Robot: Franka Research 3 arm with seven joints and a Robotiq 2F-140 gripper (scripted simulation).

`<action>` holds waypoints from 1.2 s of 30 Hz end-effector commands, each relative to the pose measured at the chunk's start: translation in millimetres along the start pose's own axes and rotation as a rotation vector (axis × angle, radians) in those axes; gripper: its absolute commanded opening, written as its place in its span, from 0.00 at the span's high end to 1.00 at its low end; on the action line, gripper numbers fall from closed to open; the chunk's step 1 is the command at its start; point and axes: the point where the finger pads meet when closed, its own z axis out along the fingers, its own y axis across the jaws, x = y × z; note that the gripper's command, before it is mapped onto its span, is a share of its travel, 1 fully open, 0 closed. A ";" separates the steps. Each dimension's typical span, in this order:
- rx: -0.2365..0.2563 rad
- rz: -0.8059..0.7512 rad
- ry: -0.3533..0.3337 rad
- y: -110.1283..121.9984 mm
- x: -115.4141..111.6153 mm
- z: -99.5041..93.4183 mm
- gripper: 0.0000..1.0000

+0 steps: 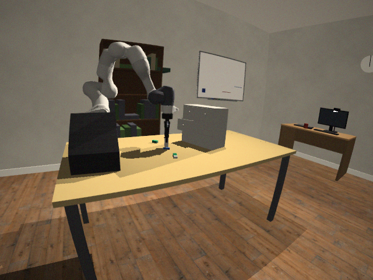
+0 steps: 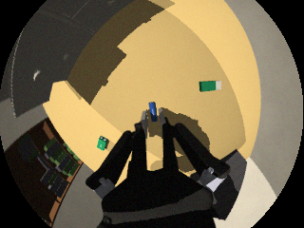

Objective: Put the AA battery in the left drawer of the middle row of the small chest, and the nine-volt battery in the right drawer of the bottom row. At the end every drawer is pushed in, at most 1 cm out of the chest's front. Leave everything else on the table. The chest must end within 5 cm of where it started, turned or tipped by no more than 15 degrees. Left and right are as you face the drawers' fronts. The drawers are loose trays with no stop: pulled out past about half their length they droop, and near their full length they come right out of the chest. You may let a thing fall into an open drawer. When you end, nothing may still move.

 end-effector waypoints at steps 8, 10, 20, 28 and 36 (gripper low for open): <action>0.000 0.004 0.002 0.6 -0.2 -0.3 0.83; 0.000 0.004 0.002 0.6 -0.2 0.0 0.83; 0.000 0.004 0.002 0.6 -0.2 12.5 0.83; 0.000 0.004 0.002 0.6 -0.2 20.8 0.83; 0.000 0.004 0.002 0.6 -0.2 20.8 0.83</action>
